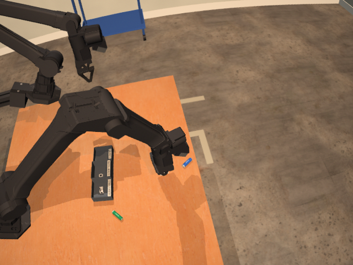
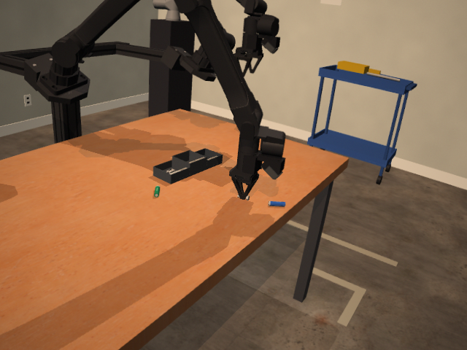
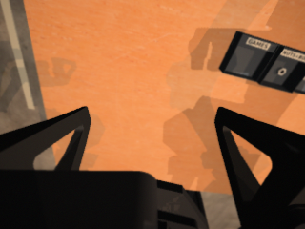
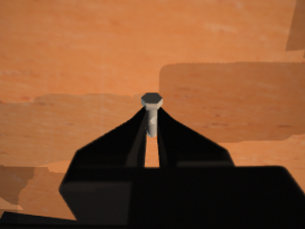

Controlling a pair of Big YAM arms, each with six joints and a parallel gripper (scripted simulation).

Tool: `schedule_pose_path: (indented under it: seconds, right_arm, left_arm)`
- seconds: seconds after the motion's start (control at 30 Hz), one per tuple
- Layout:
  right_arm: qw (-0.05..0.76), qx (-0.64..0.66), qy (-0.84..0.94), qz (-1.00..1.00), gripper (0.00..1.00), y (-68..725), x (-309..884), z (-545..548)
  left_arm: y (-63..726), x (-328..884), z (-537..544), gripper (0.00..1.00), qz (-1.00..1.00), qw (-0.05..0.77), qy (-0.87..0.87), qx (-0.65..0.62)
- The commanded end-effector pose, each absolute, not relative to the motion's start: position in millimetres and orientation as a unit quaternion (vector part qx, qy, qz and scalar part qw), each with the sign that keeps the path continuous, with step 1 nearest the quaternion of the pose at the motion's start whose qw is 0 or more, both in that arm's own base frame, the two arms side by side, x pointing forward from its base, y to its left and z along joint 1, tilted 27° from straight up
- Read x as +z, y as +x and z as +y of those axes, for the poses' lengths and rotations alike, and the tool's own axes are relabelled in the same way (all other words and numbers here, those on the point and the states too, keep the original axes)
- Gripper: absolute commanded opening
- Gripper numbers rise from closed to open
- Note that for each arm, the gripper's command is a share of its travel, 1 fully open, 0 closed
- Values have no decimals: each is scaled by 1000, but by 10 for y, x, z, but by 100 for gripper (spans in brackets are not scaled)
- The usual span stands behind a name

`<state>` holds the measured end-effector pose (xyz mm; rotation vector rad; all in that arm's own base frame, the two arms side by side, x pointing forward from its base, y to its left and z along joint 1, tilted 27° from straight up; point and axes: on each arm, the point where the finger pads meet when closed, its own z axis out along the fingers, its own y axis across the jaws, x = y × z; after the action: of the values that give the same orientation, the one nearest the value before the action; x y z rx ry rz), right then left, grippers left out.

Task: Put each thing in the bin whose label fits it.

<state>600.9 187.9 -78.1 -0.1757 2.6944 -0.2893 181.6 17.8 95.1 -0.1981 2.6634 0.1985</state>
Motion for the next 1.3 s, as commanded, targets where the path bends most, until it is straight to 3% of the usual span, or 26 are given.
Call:
schedule_pose_path:
  seconds: [0.0,1.27]
  right_arm:
    - [225,-99,-73,967,10,6016,-653,1953]
    - [218,-101,-65,968,10,5716,-139,2045]
  left_arm:
    - [1771,899,195,100,969,223,-72,74]
    - [1771,899,195,100,969,223,-72,74]
